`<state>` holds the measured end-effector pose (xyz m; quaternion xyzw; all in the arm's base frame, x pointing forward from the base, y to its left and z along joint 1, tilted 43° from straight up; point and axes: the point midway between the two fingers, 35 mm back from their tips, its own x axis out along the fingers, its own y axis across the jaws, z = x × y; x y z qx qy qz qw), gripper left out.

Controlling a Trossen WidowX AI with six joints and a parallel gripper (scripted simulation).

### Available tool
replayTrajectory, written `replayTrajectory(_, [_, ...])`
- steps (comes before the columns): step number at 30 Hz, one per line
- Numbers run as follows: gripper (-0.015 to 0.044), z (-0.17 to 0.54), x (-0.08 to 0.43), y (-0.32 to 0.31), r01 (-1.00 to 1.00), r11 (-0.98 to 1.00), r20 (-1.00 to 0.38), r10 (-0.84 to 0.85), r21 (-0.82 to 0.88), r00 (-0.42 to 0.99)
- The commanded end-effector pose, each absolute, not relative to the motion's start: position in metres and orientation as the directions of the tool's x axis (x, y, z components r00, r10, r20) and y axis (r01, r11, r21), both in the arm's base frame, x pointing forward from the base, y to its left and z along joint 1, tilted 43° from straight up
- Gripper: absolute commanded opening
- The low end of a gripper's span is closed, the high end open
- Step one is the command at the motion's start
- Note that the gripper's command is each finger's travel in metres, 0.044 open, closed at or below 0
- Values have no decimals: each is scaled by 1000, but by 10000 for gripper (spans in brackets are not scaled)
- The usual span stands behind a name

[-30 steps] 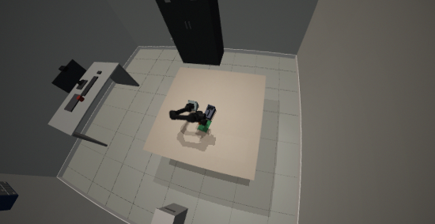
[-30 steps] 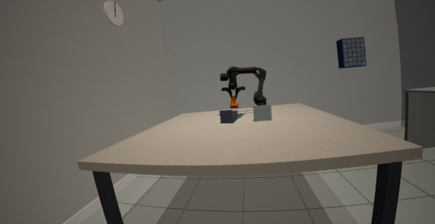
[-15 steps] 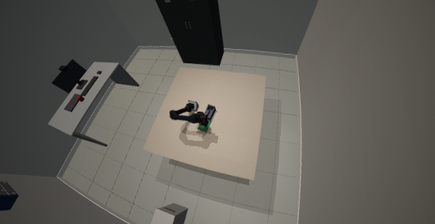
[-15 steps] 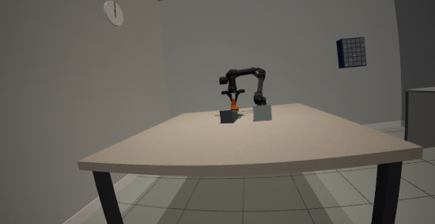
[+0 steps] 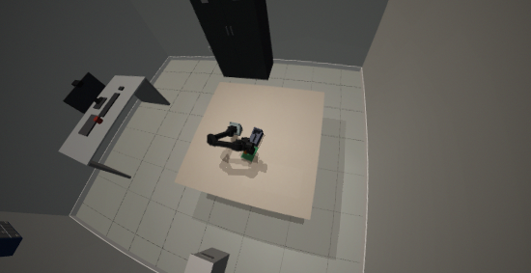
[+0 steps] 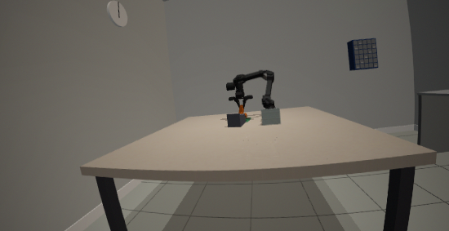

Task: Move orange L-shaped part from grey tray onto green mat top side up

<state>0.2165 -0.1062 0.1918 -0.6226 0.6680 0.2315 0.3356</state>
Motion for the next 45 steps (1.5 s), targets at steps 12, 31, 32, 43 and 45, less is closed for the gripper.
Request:
replayTrajectory(12, [0, 178, 215, -120, -987, 115, -733, -680, -108, 1])
replayTrajectory(31, [341, 178, 215, -120, -987, 119, -735, -678, -108, -2])
replayTrajectory(32, [368, 178, 215, -120, -987, 119, -735, -678, -108, -2])
replayTrajectory(43, [400, 178, 215, -120, -987, 119, -735, -678, -108, -2])
replayTrajectory(45, [400, 178, 215, -120, -987, 119, -735, -678, -108, -2])
